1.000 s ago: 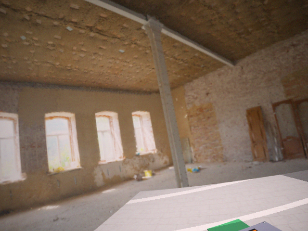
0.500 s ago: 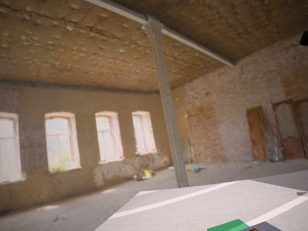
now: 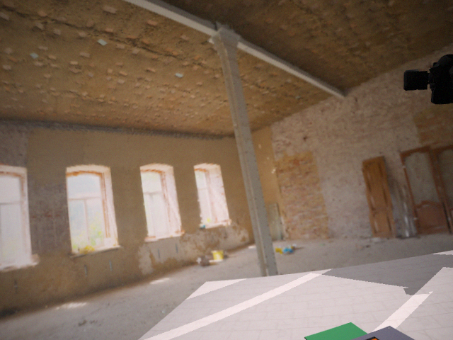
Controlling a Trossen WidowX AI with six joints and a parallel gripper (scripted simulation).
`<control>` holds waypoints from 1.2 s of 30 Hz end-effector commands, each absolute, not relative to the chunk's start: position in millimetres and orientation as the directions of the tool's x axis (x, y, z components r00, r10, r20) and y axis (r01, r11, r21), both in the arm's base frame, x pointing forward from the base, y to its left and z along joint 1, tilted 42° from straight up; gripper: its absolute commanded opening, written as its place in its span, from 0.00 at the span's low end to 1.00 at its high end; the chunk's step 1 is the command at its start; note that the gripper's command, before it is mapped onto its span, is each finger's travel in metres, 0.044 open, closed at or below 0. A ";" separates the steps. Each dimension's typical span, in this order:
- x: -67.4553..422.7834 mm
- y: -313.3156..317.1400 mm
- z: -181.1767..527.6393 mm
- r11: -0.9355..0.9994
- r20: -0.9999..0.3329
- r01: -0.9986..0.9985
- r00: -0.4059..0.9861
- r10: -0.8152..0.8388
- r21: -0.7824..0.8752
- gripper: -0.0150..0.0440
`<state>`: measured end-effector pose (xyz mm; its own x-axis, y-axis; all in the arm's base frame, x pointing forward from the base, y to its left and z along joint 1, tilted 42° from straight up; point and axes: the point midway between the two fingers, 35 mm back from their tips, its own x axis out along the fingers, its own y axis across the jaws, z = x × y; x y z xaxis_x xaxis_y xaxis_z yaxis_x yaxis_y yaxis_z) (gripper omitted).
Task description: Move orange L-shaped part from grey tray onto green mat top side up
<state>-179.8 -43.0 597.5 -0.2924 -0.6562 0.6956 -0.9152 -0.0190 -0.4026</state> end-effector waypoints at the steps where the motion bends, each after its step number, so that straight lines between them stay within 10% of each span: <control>1: -138.3 -58.5 607.8 -0.013 0.724 -0.963 -0.194 -0.662 -0.269 0.56; 12: 29.7 -102.1 606.8 -0.059 0.682 -0.957 0.246 -0.689 0.286 0.56; 24: 238.3 -84.0 522.7 -0.037 0.390 -0.486 0.742 -0.546 0.873 0.56; 36: 369.1 -16.0 355.2 0.273 -0.139 0.257 0.912 -0.386 0.927 0.56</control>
